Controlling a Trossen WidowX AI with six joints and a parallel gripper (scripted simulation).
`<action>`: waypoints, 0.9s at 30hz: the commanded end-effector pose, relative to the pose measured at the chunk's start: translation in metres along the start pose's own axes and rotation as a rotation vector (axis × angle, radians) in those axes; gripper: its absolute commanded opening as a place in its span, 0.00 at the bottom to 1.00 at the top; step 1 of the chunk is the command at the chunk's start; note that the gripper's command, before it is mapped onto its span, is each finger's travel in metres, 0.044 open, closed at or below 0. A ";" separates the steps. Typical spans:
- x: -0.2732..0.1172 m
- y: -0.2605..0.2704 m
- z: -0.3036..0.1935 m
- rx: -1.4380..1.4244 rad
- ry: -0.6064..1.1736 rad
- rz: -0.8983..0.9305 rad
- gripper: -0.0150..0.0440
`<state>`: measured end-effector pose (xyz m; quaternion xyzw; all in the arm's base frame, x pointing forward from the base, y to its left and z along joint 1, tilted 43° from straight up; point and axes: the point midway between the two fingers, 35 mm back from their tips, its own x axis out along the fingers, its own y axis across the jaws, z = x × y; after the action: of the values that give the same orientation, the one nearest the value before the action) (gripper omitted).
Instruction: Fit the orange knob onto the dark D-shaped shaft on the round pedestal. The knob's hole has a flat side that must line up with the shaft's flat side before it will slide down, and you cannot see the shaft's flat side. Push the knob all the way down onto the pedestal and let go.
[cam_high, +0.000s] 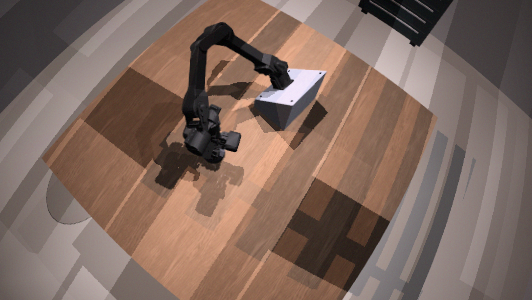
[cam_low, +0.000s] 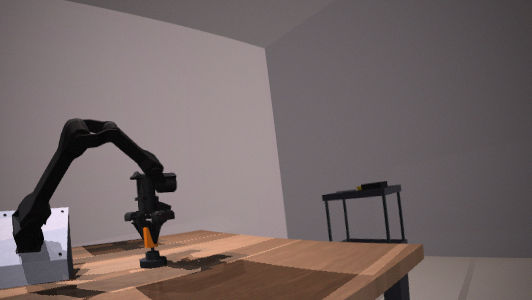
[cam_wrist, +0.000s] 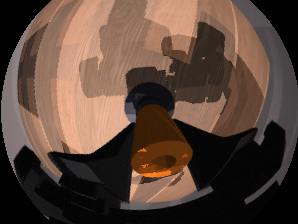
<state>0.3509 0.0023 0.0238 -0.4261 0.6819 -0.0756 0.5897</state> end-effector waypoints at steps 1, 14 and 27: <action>0.000 0.000 0.000 -0.011 0.000 -0.001 0.25; 0.001 0.000 0.000 -0.017 0.000 -0.001 0.25; 0.001 -0.001 -0.001 0.017 0.000 -0.001 0.25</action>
<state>0.3508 0.0015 0.0234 -0.4178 0.6810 -0.0850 0.5954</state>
